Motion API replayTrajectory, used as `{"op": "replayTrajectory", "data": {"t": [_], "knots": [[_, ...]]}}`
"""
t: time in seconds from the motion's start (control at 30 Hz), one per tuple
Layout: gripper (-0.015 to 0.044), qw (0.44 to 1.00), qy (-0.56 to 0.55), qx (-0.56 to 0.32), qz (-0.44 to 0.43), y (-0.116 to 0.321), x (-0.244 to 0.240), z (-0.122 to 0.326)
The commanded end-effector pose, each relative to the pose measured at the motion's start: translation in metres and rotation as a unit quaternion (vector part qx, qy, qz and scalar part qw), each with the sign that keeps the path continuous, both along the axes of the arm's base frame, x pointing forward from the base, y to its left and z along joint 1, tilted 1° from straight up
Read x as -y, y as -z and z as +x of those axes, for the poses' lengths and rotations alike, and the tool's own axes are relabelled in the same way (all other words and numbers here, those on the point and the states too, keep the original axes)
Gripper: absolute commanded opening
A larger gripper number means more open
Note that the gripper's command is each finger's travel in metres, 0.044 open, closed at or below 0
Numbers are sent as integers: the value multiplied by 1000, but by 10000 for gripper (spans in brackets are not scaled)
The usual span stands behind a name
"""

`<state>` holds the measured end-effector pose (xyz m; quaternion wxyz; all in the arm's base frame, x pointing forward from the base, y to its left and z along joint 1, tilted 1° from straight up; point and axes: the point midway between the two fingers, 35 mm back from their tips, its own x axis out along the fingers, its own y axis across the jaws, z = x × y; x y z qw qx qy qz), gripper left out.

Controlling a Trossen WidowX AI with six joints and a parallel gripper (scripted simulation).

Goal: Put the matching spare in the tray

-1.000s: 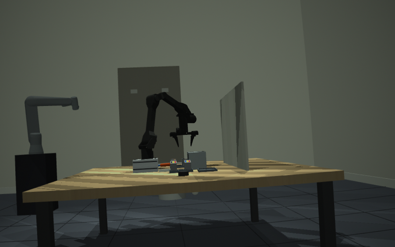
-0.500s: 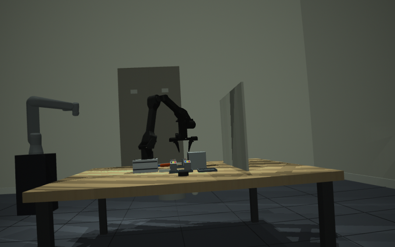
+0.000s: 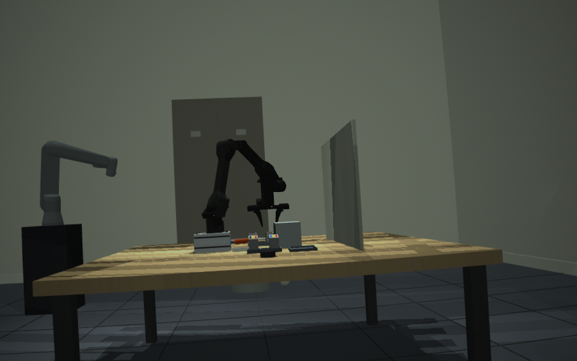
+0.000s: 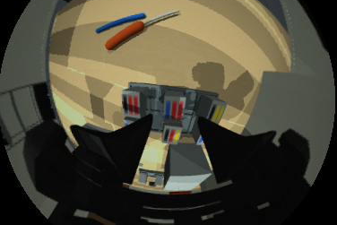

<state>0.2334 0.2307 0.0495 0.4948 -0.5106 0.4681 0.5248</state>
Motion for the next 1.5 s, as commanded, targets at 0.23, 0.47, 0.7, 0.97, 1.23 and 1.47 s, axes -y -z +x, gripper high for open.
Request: {"op": "replayTrajectory", "data": {"t": [0.23, 0.47, 0.7, 0.97, 1.23, 1.47], "knots": [[300, 1000, 2, -1, -1, 21, -1, 0], [300, 1000, 2, -1, -1, 32, -1, 0], [300, 1000, 2, -1, -1, 44, -1, 0], [300, 1000, 2, -2, -1, 57, -1, -1], [300, 1000, 2, -2, -1, 62, -1, -2], [169, 1000, 0, -2, -1, 61, 0, -2]]}}
